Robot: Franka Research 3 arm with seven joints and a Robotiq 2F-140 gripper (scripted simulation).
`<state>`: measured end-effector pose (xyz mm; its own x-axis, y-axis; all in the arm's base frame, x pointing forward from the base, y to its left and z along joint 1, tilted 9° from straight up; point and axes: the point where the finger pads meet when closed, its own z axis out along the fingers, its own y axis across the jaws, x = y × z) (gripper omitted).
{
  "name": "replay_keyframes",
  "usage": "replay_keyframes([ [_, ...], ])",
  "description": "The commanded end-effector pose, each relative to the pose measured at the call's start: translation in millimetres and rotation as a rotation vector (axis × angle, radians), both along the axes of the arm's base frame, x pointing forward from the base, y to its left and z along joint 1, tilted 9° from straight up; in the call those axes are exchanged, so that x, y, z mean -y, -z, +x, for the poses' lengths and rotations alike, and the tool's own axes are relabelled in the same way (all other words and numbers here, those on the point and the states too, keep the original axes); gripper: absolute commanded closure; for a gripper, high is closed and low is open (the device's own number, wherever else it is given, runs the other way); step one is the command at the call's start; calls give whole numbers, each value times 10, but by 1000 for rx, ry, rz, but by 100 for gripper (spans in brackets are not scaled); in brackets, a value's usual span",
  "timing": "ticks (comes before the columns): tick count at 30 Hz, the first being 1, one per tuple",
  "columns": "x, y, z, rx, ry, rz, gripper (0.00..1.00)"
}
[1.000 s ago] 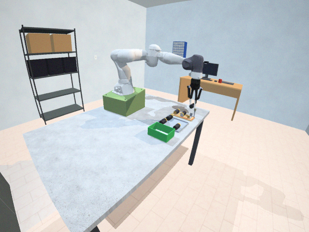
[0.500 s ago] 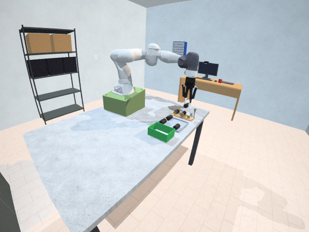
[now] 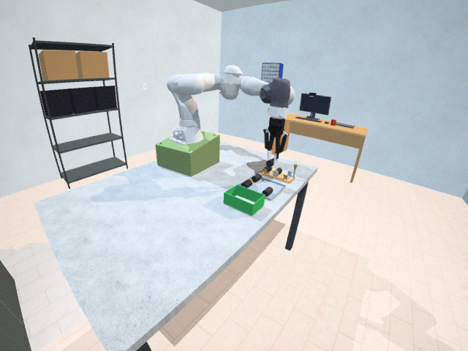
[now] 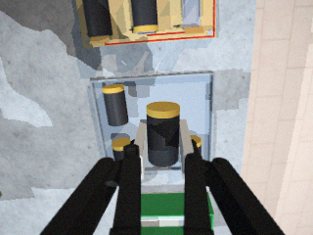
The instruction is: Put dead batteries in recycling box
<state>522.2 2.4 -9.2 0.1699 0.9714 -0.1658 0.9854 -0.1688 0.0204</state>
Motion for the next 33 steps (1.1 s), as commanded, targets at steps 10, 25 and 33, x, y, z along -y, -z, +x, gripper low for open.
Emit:
replay_keyframes([
  [10, -14, -18, 17, -15, -134, 4, 84],
  [25, 92, 621, 16, -15, -135, 4, 84],
  [33, 101, 677, 16, -15, -135, 4, 84],
])
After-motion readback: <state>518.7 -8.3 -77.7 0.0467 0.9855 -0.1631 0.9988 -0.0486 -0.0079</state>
